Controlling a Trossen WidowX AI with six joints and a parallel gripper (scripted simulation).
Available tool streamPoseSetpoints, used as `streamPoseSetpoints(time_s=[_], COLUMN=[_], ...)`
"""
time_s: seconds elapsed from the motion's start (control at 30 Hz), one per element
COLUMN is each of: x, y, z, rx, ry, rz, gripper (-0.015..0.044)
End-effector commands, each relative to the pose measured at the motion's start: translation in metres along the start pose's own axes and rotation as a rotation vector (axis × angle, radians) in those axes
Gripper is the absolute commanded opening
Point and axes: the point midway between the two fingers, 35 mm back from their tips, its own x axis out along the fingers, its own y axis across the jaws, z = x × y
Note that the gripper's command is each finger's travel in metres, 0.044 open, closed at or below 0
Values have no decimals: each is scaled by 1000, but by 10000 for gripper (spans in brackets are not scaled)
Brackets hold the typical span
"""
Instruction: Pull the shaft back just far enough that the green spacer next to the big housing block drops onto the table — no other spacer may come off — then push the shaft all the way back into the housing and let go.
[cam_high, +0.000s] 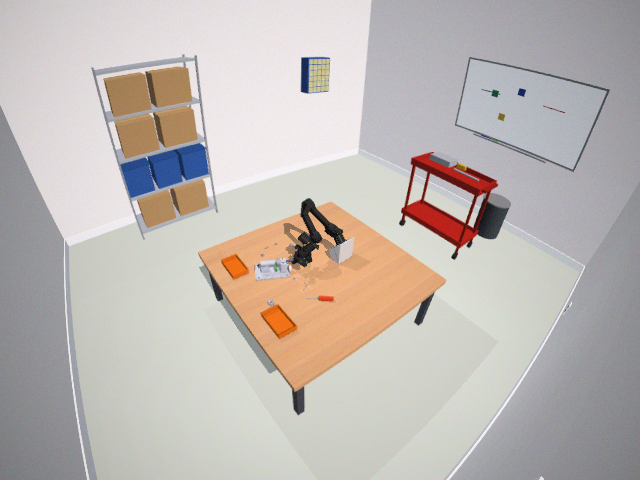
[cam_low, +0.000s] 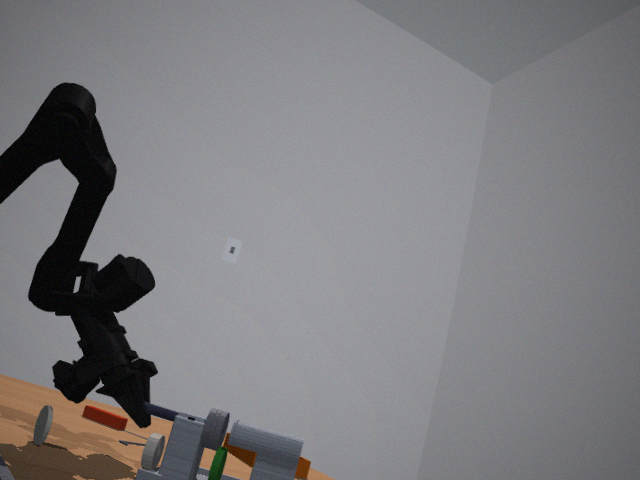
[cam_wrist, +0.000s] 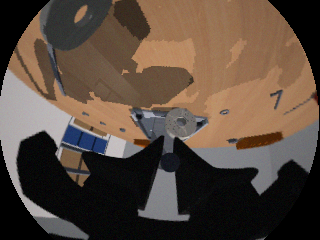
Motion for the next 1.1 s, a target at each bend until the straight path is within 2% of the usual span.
streamPoseSetpoints(time_s=[0.0, 1.07], x=[-1, 1], y=[0, 0], z=[2, -1], rx=[3, 3], ry=[-3, -3], rz=[0, 1], gripper=[0, 0])
